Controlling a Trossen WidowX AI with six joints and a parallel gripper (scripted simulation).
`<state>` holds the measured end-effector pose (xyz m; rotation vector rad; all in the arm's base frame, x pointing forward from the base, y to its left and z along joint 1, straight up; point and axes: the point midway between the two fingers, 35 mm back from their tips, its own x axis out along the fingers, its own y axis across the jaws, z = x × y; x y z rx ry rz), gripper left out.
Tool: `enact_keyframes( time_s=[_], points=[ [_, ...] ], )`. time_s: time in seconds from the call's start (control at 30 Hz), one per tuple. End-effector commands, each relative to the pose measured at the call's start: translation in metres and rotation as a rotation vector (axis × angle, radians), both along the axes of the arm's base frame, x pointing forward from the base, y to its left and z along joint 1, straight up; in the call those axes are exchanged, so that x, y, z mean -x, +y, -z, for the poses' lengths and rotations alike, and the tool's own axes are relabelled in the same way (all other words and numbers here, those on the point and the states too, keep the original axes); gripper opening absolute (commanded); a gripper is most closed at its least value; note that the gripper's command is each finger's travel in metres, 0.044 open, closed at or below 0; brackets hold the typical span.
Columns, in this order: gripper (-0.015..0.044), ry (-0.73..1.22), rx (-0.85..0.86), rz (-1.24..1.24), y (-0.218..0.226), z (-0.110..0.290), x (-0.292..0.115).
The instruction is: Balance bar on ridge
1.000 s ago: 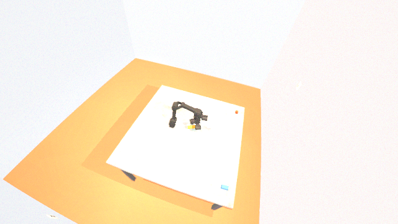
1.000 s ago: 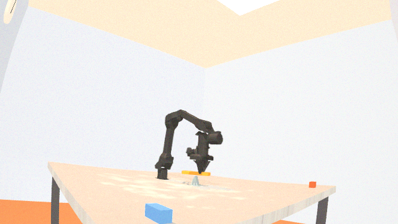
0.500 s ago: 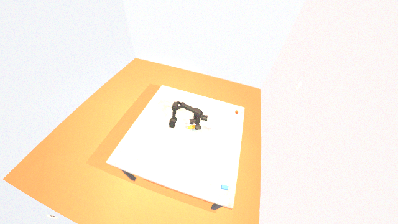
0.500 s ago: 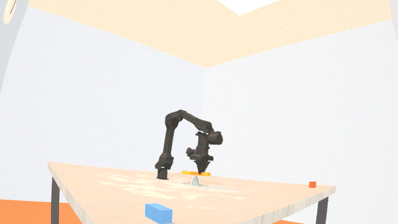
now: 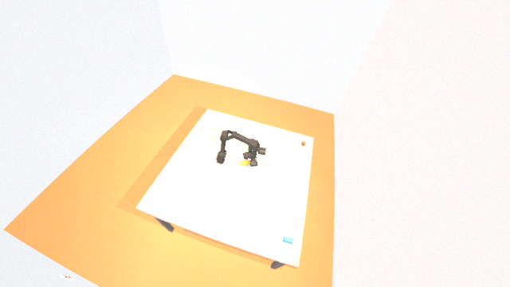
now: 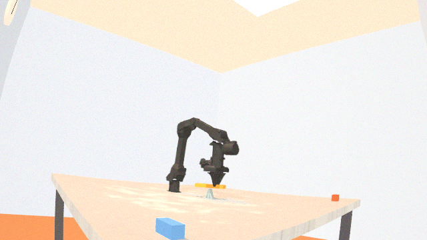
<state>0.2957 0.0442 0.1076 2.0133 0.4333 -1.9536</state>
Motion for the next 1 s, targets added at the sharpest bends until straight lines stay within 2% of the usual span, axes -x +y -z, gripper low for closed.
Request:
enact_keyframes(
  time_s=[0.0,0.97],
  points=[
    [0.0000,0.000,0.002,0.003,-0.0003,0.0011,-0.0002],
    [0.0000,0.000,0.002,0.003,-0.0002,0.0036,-0.0003]
  ],
)
